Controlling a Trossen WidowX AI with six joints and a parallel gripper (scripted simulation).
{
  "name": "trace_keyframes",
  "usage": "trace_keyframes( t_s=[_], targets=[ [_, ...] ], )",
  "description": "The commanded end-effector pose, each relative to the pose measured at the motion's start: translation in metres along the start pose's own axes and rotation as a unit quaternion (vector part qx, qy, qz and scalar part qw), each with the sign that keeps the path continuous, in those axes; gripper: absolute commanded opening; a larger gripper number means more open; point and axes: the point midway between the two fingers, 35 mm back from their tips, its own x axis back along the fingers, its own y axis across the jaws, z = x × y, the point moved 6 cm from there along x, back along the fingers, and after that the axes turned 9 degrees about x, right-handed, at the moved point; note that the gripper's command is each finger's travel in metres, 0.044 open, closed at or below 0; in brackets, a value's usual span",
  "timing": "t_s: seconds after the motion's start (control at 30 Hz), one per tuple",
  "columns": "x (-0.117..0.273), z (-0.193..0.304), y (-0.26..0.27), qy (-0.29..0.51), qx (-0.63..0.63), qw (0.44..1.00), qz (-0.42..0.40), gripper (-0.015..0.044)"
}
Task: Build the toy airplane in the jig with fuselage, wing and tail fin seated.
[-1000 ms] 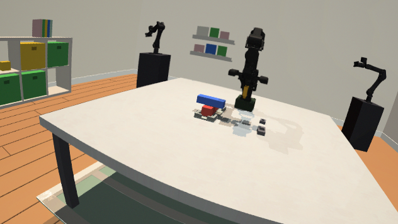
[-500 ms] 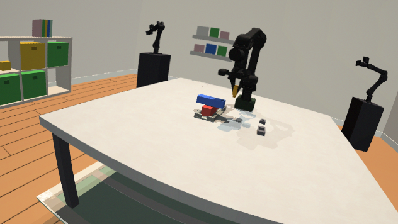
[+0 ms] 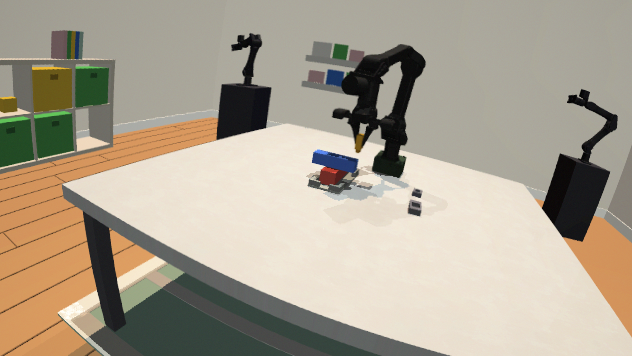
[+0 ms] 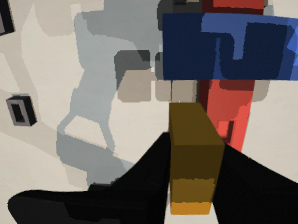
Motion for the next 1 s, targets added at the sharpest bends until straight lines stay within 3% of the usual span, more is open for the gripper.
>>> trace_keyframes(
  t_s=[0.0, 0.6, 0.7, 0.97],
  targets=[
    [-0.004, 0.008, -0.009, 0.002, 0.003, 1.0, -0.003, 0.0],
    [-0.013, 0.045, -0.049, 0.0, 0.011, 1.0, 0.0, 0.0],
    [-0.013, 0.045, -0.049, 0.0, 0.011, 1.0, 0.0, 0.0065],
    [-0.013, 0.045, -0.049, 0.0, 0.011, 1.0, 0.0, 0.0065]
  ],
)
